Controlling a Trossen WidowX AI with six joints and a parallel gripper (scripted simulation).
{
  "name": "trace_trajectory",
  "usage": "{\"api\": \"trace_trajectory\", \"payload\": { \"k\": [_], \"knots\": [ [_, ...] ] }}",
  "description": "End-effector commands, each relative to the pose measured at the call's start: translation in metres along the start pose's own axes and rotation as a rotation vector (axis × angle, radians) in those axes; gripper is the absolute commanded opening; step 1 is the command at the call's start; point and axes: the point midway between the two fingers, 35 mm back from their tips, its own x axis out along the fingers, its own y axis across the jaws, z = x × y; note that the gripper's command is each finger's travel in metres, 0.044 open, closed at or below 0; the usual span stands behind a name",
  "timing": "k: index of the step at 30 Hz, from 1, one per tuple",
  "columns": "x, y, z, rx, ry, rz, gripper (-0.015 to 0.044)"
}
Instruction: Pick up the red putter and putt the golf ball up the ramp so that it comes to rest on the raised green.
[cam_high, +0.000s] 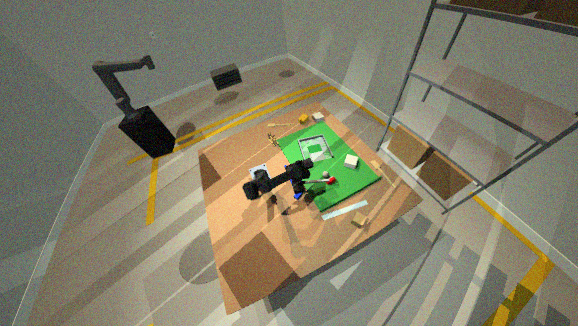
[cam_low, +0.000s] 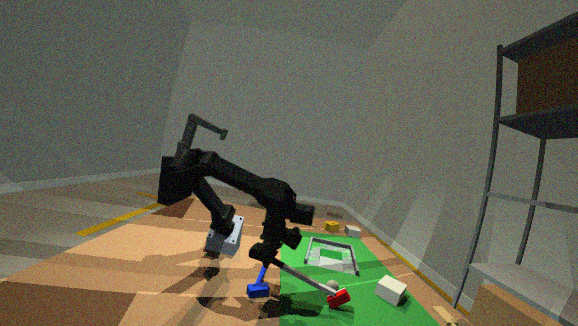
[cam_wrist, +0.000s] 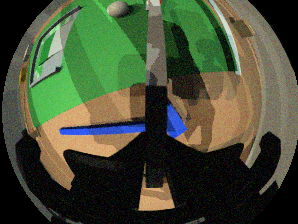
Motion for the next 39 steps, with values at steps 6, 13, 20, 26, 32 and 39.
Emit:
{"api": "trace_trajectory", "payload": {
  "k": [6,13,20,26,32,39],
  "knots": [
    [-0.001,0.0,0.0,0.0,-0.001,0.0,0.0],
    [0.0,-0.009,0.001,0.001,-0.003,0.0,0.0],
    [0.002,-0.032,0.001,0.002,-0.009,-0.007,0.0],
    [0.003,-0.026,0.0,0.001,0.001,-0.006,0.0],
    [0.004,0.049,0.011,0.0,-0.001,0.016,0.0],
    [0.003,0.107,0.0,0.002,-0.007,-0.002,0.0]
  ]
}}
